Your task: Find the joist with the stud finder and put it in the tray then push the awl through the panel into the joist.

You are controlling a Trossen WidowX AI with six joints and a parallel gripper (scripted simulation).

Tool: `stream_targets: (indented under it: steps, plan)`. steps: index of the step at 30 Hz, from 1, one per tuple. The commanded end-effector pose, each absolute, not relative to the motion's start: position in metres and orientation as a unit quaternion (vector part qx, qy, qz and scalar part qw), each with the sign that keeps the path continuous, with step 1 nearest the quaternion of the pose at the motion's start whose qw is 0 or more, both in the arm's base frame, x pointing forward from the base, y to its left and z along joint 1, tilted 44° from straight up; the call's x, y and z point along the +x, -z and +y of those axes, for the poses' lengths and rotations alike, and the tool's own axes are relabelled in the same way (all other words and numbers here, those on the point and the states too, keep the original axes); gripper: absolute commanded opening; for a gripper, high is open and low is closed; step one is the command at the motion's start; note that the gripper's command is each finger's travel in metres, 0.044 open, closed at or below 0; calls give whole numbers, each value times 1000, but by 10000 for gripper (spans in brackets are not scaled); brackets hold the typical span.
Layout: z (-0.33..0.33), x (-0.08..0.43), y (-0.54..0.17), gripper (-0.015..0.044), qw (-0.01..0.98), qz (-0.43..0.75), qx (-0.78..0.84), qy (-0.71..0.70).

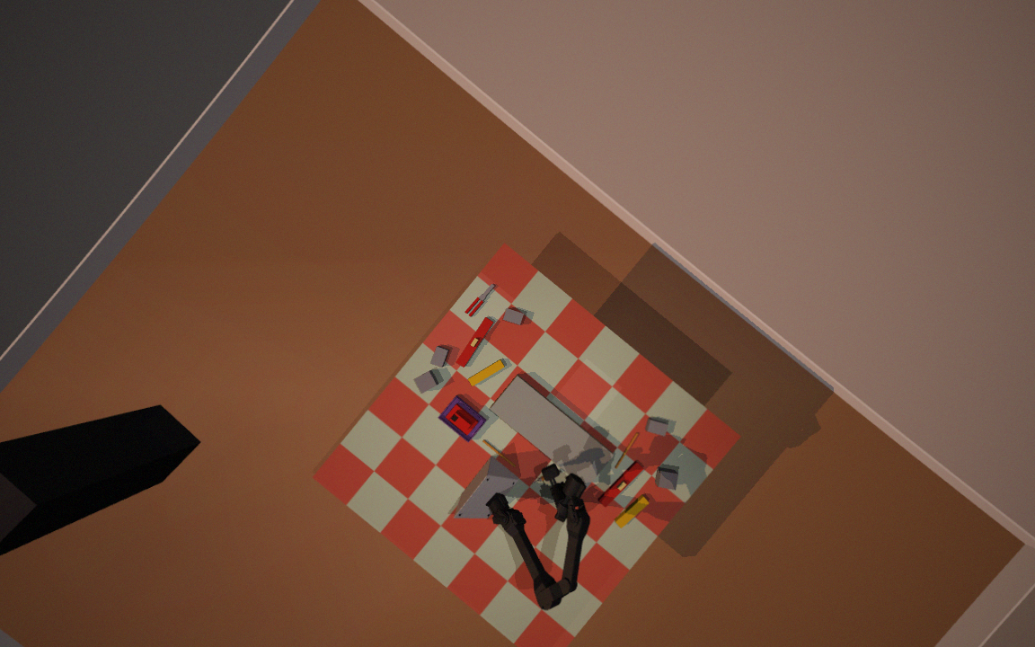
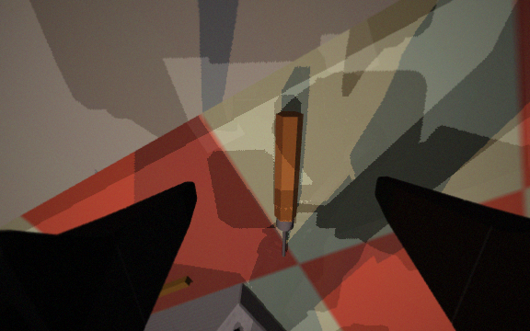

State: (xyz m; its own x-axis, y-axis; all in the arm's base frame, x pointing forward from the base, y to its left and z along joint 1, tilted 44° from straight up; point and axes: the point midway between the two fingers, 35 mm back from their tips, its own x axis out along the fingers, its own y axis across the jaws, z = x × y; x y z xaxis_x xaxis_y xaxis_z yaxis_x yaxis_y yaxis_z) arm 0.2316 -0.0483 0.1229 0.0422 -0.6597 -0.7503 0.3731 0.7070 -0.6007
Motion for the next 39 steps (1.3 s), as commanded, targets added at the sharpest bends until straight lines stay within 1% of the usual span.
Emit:
stream_targets:
  steps: [1,39]
  plan:
    - [-54,227,-126,440,711,583,-113,376]
    - [-89,232,-90,440,711,582,-114,377]
